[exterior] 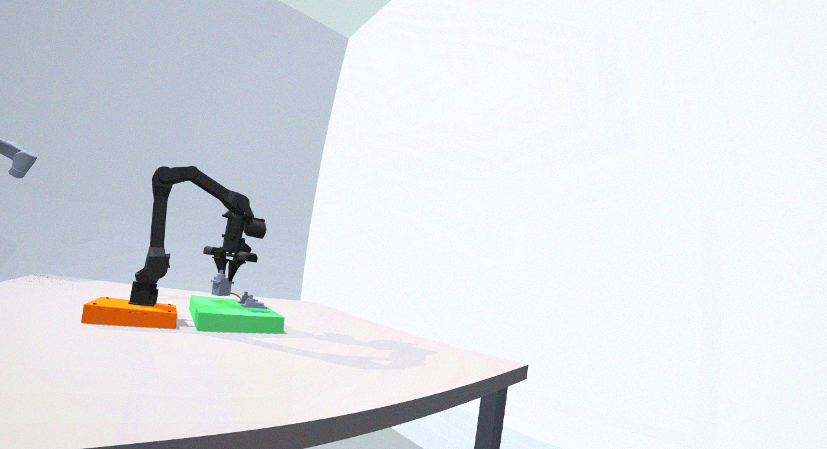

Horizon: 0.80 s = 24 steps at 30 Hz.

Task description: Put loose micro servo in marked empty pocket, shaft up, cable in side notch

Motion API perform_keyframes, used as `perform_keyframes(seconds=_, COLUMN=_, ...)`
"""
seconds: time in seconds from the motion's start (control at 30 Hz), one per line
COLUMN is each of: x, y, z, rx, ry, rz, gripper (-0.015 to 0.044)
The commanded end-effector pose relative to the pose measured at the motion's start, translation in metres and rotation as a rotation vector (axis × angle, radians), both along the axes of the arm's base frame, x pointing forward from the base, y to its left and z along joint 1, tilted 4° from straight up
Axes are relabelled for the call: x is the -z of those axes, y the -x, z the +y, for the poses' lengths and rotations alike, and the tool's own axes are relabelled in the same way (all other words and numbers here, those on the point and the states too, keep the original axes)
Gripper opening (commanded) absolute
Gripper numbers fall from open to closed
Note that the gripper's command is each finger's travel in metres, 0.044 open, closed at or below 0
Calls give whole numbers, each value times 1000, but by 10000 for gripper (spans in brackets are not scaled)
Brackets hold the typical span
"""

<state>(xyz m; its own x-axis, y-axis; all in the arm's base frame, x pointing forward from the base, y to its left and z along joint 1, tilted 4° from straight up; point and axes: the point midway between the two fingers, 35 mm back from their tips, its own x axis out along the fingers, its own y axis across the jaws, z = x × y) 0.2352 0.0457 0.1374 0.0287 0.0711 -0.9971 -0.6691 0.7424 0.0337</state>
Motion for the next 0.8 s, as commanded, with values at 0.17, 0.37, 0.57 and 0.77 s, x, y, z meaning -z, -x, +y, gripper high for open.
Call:
perform_keyframes(seconds=0.17, x=0, y=1, z=-38, rx=-4, ry=-1, rz=-11, gripper=0)
perform_keyframes(seconds=0.37, x=1, y=0, z=-62, rx=-4, ry=2, rz=-11, gripper=0)
perform_keyframes(seconds=0.57, x=3, y=0, z=-87, rx=-4, ry=4, rz=-11, gripper=0)
perform_keyframes(seconds=0.77, x=5, y=0, z=-113, rx=-4, ry=6, rz=-11, gripper=0)
